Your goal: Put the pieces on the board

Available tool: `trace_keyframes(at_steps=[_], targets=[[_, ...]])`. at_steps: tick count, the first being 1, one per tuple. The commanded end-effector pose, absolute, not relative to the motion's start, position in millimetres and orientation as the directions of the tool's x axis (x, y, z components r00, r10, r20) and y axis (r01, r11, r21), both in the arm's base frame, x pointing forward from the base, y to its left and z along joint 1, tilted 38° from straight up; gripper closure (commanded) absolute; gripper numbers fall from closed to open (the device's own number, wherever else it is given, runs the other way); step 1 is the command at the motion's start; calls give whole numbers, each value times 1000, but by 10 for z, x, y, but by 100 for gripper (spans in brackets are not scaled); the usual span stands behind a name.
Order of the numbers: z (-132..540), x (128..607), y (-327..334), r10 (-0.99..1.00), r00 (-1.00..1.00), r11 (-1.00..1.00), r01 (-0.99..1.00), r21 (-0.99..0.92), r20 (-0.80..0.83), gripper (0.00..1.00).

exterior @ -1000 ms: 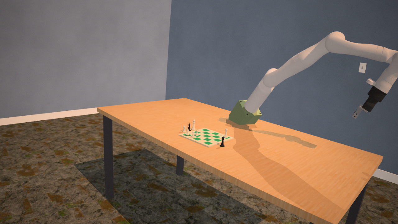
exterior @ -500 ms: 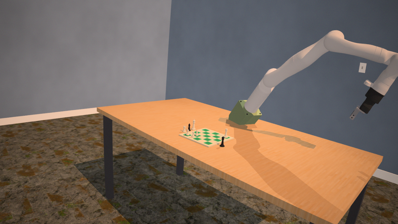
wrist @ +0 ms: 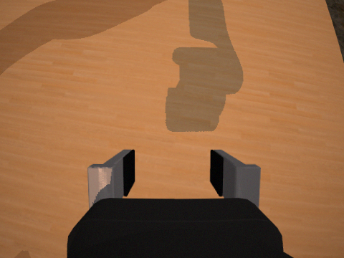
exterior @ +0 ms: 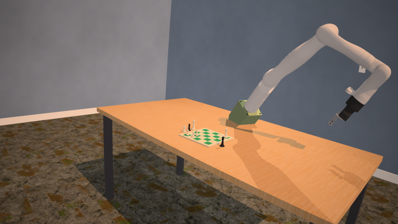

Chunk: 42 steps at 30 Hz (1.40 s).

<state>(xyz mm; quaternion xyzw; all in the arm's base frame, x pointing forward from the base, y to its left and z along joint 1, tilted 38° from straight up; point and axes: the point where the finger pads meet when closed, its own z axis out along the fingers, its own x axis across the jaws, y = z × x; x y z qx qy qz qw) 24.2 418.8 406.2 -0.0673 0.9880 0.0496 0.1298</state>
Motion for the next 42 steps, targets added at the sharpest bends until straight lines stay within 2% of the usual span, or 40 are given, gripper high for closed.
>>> trace_keyframes(at_steps=[1, 4, 6, 9, 18, 24, 42], targets=[[3846, 698, 3916, -83, -962, 994, -99, 49, -261, 0], [3627, 975, 3760, -77, -963, 996, -84, 17, -257, 0], [3627, 975, 3760, -77, -963, 996, -84, 17, -257, 0], [3252, 1447, 3481, -66, -966, 998, -58, -37, -250, 0], [2616, 2251, 3023, -46, -969, 991, -15, -130, -241, 0], [2395, 2530, 2858, -39, -971, 987, -1, -162, -238, 0], [2291, 2663, 2787, -36, -971, 984, 6, -177, -237, 0]])
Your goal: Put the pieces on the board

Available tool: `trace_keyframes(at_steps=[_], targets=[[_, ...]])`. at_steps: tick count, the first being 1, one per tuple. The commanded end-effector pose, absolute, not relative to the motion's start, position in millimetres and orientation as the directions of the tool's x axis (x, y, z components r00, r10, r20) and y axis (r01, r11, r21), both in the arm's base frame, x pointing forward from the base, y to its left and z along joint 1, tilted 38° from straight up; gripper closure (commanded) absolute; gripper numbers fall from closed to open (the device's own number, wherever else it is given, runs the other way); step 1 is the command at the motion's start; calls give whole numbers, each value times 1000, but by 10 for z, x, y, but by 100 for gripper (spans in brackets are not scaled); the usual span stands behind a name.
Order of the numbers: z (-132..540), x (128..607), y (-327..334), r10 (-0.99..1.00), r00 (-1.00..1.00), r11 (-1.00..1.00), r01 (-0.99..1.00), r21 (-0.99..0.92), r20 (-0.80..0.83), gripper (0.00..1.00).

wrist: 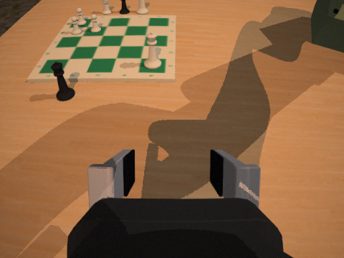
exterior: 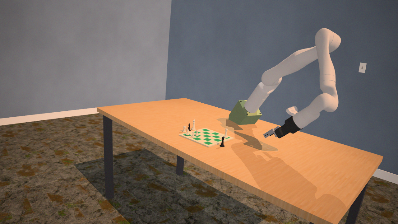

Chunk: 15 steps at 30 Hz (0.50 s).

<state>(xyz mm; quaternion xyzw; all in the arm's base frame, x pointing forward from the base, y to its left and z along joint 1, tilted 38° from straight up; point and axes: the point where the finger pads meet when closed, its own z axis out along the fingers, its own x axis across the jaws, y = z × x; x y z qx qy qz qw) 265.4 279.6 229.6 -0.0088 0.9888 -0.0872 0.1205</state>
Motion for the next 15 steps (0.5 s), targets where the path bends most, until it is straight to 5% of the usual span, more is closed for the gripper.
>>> trace_keyframes(at_steps=[1, 15], targets=[[2291, 2663, 2787, -36, -971, 984, 6, -177, -237, 0], [2103, 2900, 2647, -30, -972, 979, 19, -204, -234, 0]])
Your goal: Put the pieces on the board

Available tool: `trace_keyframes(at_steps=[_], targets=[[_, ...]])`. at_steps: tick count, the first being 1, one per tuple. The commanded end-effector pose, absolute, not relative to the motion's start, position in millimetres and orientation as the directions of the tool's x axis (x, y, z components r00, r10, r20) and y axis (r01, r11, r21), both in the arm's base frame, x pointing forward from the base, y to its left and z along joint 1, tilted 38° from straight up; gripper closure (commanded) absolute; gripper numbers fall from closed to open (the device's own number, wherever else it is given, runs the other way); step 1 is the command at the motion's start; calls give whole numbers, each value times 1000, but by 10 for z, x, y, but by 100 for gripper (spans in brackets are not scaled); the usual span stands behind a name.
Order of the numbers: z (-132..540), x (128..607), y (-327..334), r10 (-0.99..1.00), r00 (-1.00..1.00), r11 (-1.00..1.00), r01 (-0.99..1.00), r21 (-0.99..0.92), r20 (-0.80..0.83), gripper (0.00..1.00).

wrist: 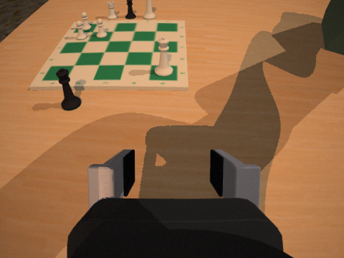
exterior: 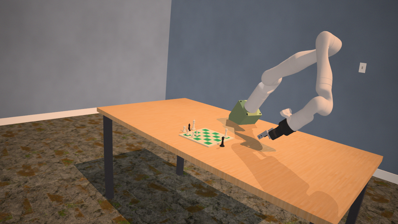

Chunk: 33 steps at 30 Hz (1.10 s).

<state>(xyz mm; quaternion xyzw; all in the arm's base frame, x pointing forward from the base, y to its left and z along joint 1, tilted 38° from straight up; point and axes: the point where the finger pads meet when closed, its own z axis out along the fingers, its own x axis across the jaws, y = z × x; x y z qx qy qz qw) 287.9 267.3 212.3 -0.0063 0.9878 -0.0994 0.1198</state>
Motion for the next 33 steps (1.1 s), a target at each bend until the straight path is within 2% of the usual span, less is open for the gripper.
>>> trace_keyframes(at_steps=[1, 33], targets=[[2103, 2900, 2647, -30, -972, 979, 19, -204, -234, 0], [1818, 3262, 2439, -21, -973, 969, 37, -245, -231, 0]])
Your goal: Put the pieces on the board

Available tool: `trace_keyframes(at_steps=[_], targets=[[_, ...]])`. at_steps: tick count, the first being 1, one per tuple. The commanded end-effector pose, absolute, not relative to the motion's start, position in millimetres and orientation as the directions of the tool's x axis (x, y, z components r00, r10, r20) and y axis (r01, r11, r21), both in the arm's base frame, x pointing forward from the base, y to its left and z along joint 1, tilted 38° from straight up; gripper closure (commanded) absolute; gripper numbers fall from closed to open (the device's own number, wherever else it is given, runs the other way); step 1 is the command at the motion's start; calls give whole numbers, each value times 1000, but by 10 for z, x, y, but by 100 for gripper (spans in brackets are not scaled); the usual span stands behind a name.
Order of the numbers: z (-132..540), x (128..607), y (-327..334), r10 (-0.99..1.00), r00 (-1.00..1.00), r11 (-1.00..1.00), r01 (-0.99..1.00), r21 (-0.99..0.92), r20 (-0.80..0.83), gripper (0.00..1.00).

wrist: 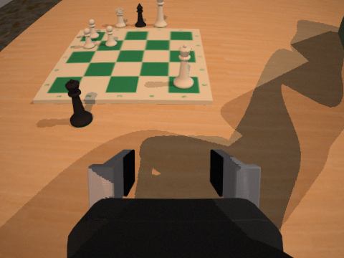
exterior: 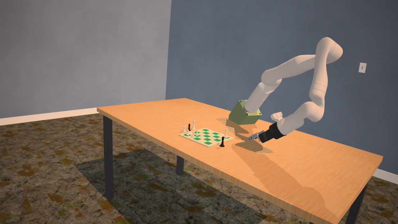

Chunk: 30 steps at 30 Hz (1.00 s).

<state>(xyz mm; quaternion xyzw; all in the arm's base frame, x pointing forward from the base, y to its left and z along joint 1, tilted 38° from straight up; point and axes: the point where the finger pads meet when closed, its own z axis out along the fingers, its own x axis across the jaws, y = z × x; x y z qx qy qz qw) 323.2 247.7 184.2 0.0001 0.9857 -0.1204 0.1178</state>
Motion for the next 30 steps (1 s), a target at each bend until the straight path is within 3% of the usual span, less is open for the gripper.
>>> trace_keyframes(at_steps=[1, 30], targets=[[1818, 3262, 2439, -21, -973, 969, 37, -245, -231, 0], [1665, 3455, 2328, -16, -973, 963, 47, -266, -230, 0]])
